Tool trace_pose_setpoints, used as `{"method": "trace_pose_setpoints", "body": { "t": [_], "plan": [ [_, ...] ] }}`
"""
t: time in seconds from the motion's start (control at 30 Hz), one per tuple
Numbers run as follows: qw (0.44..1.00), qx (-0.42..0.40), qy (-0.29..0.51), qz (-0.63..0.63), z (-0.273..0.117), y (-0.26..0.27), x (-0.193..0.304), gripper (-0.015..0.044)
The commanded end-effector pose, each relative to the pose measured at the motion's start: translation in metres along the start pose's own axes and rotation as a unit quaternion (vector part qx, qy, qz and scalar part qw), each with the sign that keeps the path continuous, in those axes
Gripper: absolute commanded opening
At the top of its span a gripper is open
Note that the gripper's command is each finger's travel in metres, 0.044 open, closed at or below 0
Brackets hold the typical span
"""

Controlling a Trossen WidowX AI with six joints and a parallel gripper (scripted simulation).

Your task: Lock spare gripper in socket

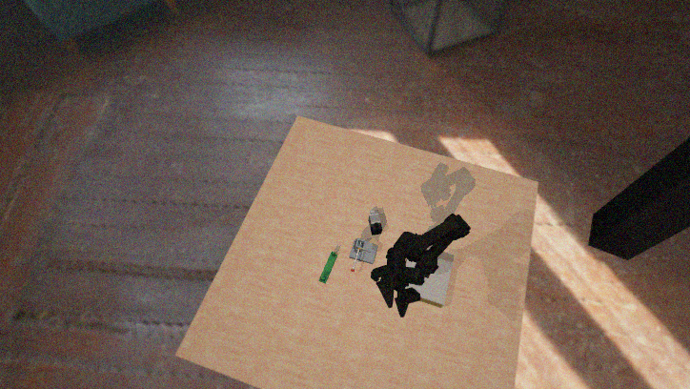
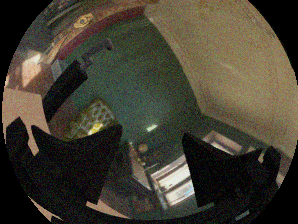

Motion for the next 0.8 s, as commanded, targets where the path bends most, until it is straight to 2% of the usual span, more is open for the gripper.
{"method": "trace_pose_setpoints", "body": {
  "t": [0.0,0.17,0.37,0.57,0.77],
  "plan": [
    [0.994,0.005,0.101,0.032,-0.006,0.001,0.053,0.0300],
    [0.966,-0.003,0.249,0.076,-0.030,0.011,0.125,0.0300],
    [0.900,-0.039,0.415,0.127,-0.080,0.035,0.196,0.0300],
    [0.805,-0.104,0.555,0.179,-0.144,0.068,0.243,0.0300],
    [0.689,-0.197,0.656,0.237,-0.213,0.105,0.260,0.0300]
  ]
}}
Point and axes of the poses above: the point midway between the two fingers, 35 mm back from their tips, its own z axis out along the fingers, its own y axis across the jaws, x = y × z, the point moved 3 cm from there along -z, back along the fingers, and after that the axes turned 6 degrees about -z, right-handed, at the moved point
